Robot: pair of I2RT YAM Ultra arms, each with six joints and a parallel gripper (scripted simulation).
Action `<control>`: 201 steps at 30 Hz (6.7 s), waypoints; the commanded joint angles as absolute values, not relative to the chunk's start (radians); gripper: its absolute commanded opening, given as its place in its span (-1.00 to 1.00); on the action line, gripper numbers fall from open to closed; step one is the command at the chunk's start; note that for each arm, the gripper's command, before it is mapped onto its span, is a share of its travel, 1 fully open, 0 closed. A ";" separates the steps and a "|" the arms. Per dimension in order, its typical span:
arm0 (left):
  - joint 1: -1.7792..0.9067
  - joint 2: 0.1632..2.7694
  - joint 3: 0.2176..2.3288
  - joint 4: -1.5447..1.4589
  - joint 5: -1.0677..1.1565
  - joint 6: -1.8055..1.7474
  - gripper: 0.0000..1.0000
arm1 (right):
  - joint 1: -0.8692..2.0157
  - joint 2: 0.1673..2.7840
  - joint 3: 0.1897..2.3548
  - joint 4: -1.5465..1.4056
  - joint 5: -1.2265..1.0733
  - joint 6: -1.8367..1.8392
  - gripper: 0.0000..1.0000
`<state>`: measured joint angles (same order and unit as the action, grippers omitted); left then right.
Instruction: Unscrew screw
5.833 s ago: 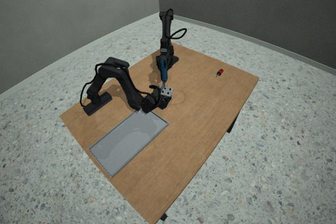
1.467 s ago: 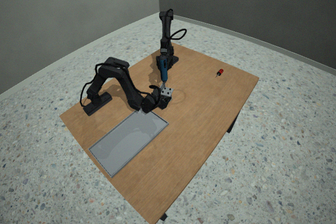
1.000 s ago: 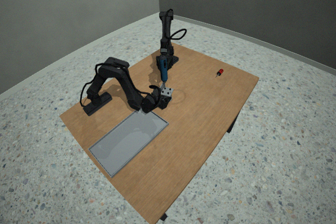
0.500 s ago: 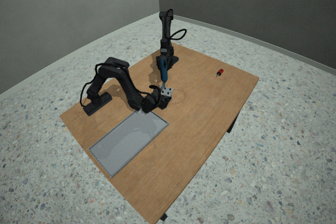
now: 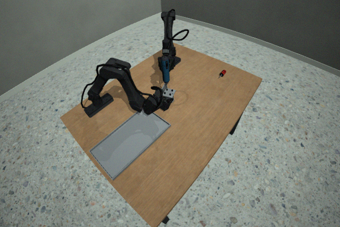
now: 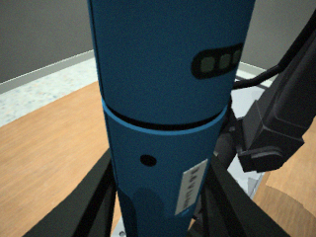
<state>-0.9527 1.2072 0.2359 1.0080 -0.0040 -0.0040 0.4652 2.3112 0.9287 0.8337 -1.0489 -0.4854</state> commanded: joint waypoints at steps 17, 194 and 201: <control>-0.954 1.238 0.218 1.088 -0.005 -0.006 -0.17 | 0.456 2.278 0.927 0.837 -1.060 -0.478 0.17; -0.963 1.156 0.287 1.144 -0.011 -0.009 -0.17 | 0.456 2.278 0.927 0.837 -1.060 -0.478 0.17; -0.952 1.138 0.296 1.113 -0.001 -0.009 -0.17 | 0.456 2.278 0.927 0.837 -1.060 -0.478 0.17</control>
<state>-0.9543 1.1973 0.2356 1.0271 -0.0059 -0.0040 0.4641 2.3112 0.9287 0.8337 -1.0477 -0.4854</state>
